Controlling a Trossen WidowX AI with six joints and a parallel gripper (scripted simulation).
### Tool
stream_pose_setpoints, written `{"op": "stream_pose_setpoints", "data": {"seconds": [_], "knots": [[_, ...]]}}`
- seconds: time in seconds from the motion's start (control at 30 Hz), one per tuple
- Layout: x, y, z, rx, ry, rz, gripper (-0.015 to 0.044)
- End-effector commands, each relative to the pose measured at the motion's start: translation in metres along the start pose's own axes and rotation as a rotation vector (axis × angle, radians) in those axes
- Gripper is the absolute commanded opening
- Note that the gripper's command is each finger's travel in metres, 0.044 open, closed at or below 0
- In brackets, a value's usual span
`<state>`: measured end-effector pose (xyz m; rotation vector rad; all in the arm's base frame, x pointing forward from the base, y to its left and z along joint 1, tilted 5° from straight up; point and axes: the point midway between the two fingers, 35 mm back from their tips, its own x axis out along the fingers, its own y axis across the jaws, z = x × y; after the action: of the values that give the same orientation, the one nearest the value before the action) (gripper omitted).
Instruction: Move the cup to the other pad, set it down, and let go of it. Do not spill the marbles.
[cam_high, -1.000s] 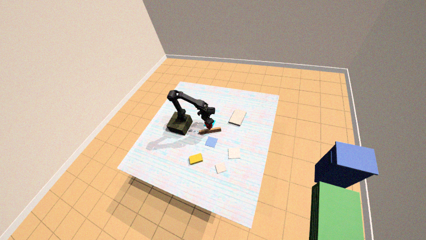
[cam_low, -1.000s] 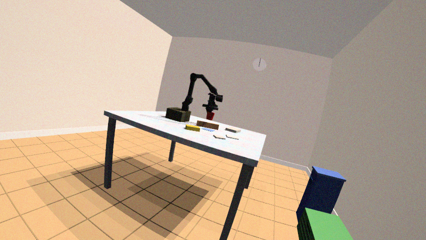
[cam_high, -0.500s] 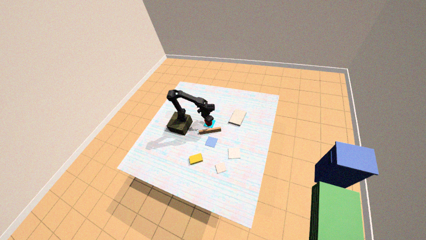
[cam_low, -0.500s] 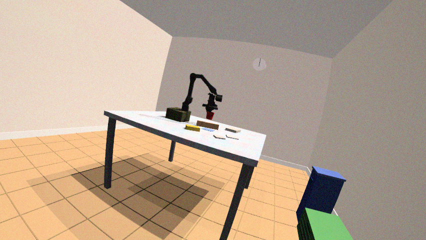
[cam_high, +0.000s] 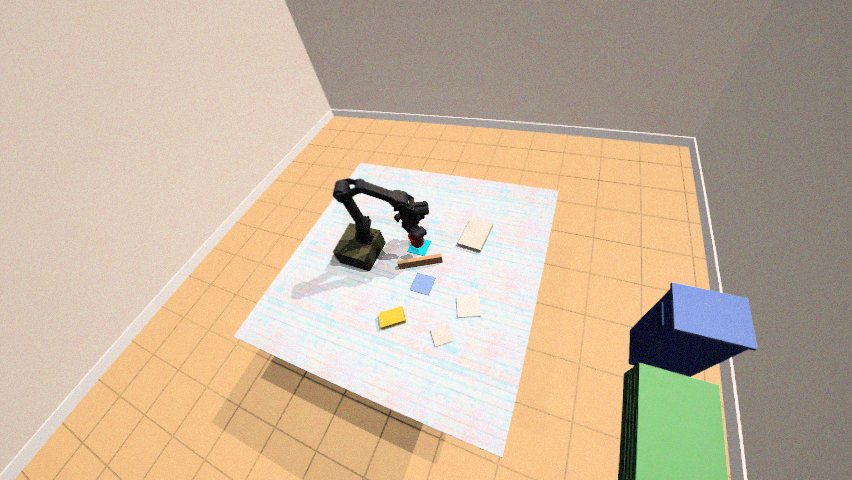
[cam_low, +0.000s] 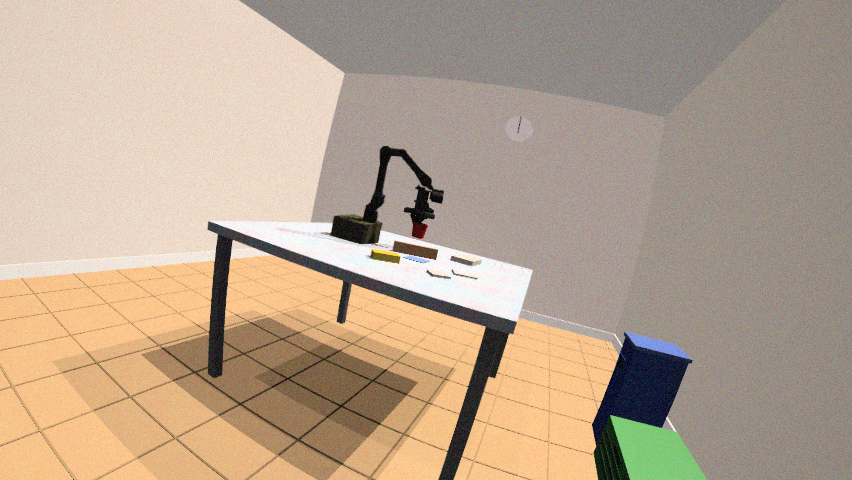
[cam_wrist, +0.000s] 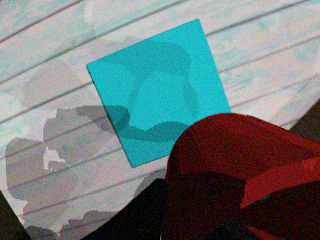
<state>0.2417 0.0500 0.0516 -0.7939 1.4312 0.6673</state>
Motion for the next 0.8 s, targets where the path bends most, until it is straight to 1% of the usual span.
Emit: {"op": "stream_pose_setpoints", "data": {"seconds": [0.0, 0.63, 0.77], "knots": [[0.001, 0.007, 0.002, 0.003, 0.007, -0.001, 0.0], [0.001, 0.037, 0.017, 0.003, 0.006, 0.001, 0.0], [0.003, 0.037, 0.017, 0.003, 0.006, 0.001, 0.0]]}}
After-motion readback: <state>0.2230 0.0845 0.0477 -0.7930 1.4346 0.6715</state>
